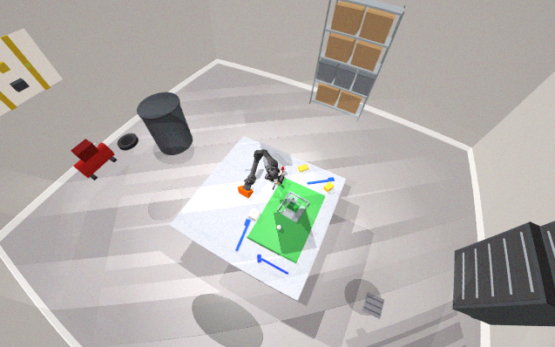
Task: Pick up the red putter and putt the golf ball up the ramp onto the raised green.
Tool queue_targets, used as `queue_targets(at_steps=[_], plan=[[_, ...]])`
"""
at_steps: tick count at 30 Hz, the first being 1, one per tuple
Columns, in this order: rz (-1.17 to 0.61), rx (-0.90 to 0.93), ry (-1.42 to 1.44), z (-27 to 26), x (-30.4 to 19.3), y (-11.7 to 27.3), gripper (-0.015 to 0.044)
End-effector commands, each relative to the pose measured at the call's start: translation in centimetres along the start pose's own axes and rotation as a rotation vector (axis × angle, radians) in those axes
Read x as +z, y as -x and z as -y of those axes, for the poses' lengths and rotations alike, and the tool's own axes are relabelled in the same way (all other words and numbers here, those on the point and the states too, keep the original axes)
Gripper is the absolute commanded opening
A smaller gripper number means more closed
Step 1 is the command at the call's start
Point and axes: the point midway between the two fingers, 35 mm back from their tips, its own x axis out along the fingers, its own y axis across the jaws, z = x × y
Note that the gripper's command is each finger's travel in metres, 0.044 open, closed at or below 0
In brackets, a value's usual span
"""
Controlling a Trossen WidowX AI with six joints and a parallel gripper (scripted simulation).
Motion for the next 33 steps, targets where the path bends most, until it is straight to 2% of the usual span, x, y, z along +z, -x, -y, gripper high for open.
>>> queue_targets(at_steps=[1,3,5,12,33], plan=[[0.104,0.274,0.03,-3.4,0.5,-5.3,0.044],[0.148,0.391,0.041,-5.2,0.8,-7.2,0.044],[0.163,0.432,0.044,-5.8,0.9,-7.9,0.044],[0.162,0.433,0.044,-6.3,0.7,-7.7,0.044],[0.164,0.432,0.045,-8.3,0.1,-11.9,0.044]])
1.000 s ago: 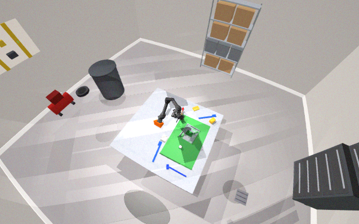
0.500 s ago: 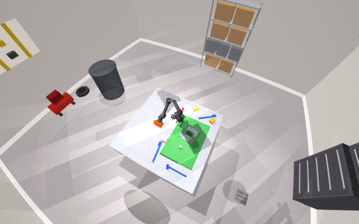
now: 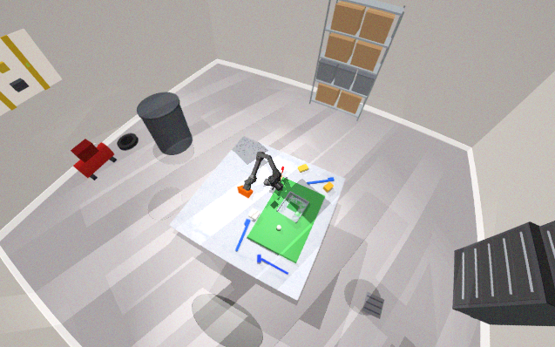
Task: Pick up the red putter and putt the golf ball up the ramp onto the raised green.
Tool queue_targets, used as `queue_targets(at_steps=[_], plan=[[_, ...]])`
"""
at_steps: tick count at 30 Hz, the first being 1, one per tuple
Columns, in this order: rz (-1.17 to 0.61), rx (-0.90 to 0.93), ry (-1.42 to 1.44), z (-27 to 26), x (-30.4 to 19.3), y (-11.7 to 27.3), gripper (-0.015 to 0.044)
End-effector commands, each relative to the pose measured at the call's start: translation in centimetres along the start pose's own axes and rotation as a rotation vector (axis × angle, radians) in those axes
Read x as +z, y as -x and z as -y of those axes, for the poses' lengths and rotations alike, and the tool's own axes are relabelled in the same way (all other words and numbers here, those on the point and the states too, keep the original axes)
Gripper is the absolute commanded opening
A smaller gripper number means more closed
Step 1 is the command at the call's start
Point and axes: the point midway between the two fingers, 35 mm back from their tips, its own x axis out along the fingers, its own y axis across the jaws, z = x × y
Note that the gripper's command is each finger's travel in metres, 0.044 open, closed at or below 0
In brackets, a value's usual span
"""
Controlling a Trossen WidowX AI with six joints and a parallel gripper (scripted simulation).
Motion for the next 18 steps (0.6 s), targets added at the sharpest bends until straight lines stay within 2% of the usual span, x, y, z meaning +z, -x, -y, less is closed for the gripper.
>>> queue_targets(at_steps=[1,17,18], plan=[[0.006,-0.003,-0.001,0.0,0.0,-0.4,0.044],[0.007,-0.004,-0.001,0.0,-0.5,-2.5,0.044],[0.0,-0.003,0.001,0.1,-0.6,-2.2,0.0414]])
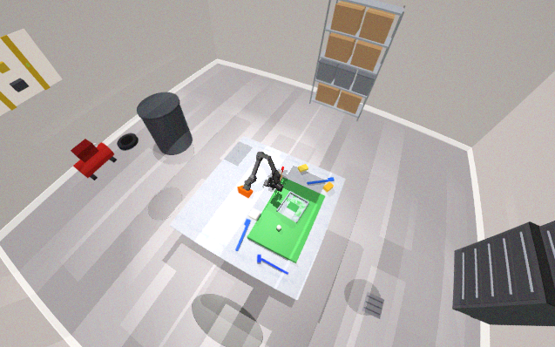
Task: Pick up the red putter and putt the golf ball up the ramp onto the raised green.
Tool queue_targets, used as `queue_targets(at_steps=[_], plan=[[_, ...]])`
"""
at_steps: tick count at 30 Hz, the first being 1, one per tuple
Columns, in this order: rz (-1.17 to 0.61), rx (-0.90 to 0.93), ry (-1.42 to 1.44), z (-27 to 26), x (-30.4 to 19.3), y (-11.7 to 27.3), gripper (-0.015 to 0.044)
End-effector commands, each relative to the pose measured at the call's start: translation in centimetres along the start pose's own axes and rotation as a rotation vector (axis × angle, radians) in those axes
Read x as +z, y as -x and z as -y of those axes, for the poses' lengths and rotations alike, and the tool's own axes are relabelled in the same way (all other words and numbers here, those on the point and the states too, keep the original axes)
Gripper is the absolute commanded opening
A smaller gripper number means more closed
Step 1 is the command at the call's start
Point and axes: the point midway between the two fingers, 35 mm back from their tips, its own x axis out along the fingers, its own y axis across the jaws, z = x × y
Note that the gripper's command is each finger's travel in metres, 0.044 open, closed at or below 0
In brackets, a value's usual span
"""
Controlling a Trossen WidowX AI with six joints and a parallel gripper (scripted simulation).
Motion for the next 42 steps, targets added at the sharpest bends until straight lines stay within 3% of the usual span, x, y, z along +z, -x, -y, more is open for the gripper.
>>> queue_targets(at_steps=[1,14,23,42], plan=[[0.0,-0.001,0.0,0.0,0.0,0.1,0.0387],[0.0,-0.001,0.0,0.0,0.0,0.1,0.0046],[-0.006,-0.008,-0.005,0.1,0.1,0.6,0.0],[-0.075,-0.115,-0.1,-0.3,2.7,9.7,0.0]])
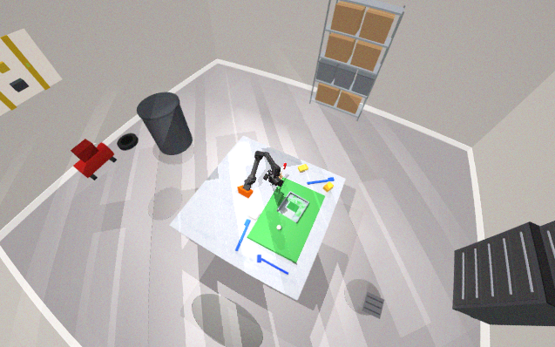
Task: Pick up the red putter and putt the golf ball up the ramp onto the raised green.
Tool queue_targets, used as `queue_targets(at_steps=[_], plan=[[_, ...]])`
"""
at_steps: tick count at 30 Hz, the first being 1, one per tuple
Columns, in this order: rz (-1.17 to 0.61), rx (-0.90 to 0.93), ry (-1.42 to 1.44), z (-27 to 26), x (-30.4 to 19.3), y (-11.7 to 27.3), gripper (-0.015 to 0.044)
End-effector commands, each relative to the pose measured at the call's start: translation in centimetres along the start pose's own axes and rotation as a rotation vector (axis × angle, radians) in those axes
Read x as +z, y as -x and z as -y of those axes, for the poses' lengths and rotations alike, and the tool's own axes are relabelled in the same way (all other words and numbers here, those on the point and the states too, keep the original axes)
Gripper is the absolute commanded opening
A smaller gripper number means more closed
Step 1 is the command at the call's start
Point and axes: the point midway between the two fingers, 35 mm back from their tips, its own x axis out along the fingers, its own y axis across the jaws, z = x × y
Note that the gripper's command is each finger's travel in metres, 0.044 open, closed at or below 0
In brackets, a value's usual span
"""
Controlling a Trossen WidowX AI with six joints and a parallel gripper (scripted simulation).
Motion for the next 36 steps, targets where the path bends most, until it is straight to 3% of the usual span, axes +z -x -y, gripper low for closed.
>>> queue_targets(at_steps=[1,36], plan=[[-0.007,-0.01,-0.01,-0.2,0.4,1.1,0.0],[-0.121,-0.099,-0.785,6.0,-16.0,6.7,0.0]])
